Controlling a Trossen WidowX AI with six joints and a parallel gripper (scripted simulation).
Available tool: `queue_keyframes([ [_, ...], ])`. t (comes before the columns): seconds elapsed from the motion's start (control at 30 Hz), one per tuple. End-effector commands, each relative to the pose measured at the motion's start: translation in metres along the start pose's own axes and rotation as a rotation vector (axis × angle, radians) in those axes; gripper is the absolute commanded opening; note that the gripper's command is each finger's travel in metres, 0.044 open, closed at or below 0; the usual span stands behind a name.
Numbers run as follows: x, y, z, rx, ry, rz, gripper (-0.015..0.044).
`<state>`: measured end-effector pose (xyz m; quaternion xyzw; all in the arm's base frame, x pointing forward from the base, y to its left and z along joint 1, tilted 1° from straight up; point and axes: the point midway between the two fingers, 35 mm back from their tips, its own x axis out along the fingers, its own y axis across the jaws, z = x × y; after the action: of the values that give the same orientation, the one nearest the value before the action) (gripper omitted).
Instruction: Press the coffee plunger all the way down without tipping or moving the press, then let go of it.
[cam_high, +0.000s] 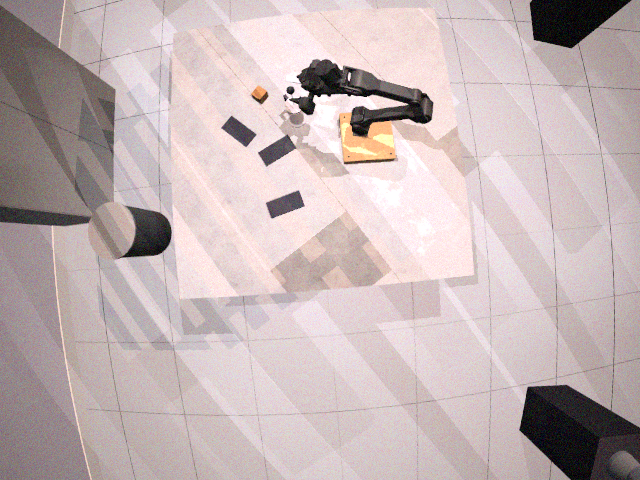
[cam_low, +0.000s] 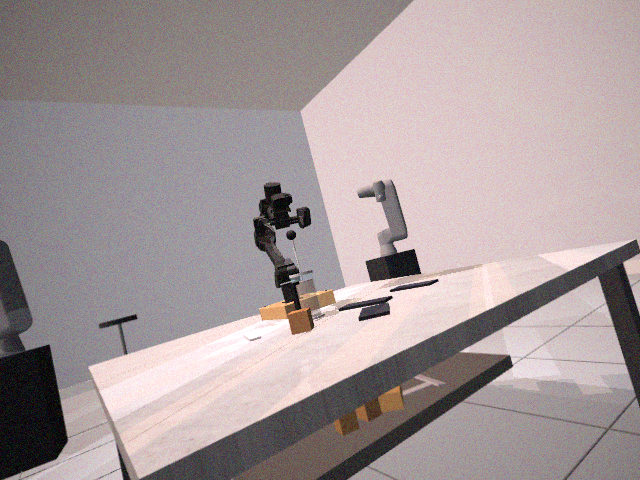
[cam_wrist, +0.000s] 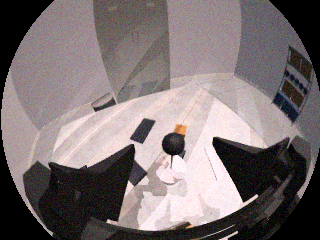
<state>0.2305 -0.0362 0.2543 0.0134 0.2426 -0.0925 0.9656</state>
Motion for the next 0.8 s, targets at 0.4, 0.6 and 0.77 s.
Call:
queue_keyframes([
  [0.4, 0.024, 0.000, -0.005, -0.005, 0.008, 0.001, 0.0440],
  [0.6, 0.024, 0.000, -0.005, -0.005, 0.008, 0.001, 0.0282],
  [0.77, 0.024, 0.000, -0.005, -0.005, 0.008, 0.001, 0.0151],
])
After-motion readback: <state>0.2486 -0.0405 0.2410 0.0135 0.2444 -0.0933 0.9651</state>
